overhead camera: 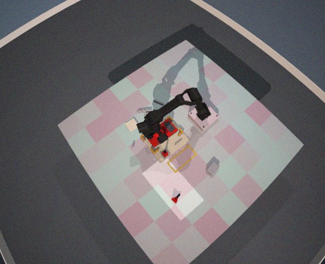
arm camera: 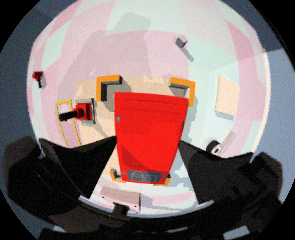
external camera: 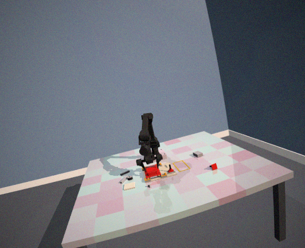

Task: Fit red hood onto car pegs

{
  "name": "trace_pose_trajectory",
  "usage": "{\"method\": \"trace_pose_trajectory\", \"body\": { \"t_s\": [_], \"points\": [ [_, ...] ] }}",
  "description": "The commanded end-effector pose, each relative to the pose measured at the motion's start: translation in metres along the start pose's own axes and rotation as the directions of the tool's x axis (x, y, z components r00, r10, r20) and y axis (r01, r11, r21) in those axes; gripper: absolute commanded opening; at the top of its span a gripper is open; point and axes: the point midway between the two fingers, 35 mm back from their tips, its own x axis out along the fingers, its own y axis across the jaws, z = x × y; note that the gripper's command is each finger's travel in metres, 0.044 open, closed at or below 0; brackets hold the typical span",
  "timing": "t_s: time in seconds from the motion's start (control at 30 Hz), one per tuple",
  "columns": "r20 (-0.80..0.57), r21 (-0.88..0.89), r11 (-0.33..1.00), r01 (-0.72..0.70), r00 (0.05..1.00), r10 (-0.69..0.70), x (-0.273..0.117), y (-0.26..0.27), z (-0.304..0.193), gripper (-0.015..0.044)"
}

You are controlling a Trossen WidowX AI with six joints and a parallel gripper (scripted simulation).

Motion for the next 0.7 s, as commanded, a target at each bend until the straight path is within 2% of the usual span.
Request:
{"method": "trace_pose_trajectory", "body": {
  "t_s": [0.0, 0.2, 0.67],
  "points": [
    [0.012, -0.002, 1.000, 0.006, 1.000, -0.006, -0.021, -0.001, 0.004, 0.0440],
    [0.010, -0.001, 1.000, 0.010, 1.000, -0.010, -0.068, 0.000, 0.002, 0.0440],
    [0.010, -0.001, 1.000, 0.010, 1.000, -0.010, -0.070, 0.000, 0.002, 0.0440]
  ]
}}
